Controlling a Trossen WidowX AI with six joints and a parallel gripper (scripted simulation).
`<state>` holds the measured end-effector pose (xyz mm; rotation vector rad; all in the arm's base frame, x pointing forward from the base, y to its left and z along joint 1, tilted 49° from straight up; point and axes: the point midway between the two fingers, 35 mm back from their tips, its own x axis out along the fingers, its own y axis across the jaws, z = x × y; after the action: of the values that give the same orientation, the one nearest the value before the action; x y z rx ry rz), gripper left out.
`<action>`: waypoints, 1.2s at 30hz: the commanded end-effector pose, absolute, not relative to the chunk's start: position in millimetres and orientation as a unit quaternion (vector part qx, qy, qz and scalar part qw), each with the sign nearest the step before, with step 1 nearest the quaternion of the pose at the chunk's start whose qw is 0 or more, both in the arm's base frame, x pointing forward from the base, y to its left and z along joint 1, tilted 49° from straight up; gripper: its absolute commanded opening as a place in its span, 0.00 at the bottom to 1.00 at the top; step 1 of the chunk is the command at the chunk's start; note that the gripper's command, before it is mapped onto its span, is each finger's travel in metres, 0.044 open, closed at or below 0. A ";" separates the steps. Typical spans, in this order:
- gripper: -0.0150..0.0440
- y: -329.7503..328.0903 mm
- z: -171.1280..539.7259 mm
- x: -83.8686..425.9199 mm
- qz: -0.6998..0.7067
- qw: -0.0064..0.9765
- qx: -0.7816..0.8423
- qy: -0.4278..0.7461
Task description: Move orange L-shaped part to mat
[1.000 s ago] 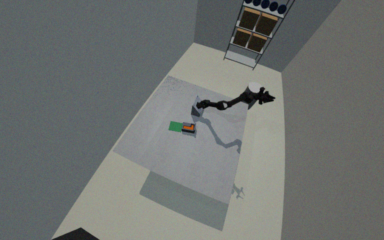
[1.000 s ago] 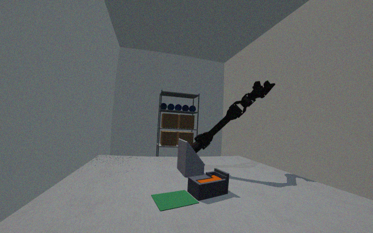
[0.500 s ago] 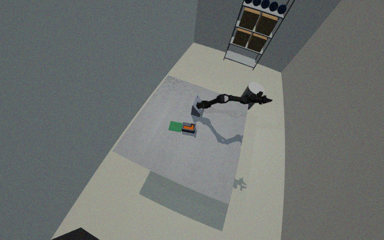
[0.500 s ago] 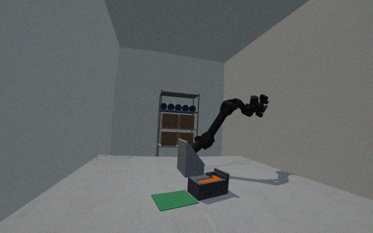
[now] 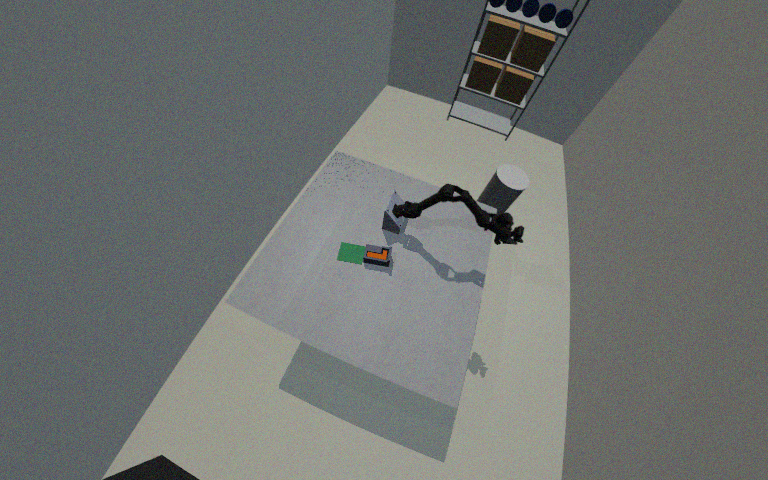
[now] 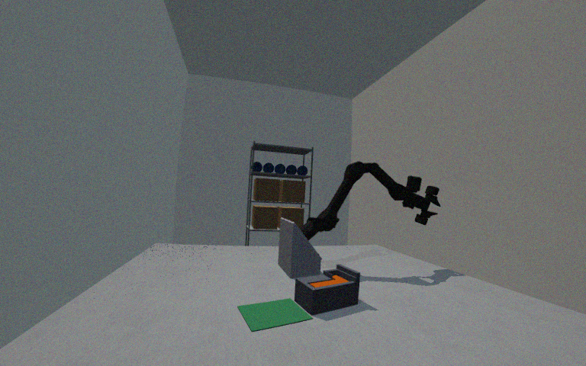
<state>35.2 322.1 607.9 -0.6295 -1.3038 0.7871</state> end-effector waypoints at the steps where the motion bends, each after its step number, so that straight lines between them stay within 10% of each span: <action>1: 0.56 344.6 562.4 92.4 0.369 0.685 -0.353 -0.519; 22: 0.56 296.2 308.0 317.3 0.487 0.714 -0.497 -0.075; 36: 0.56 136.7 148.8 358.6 0.490 0.752 -0.311 0.313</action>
<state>363.3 178.8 186.8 -0.8467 0.4716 1.0858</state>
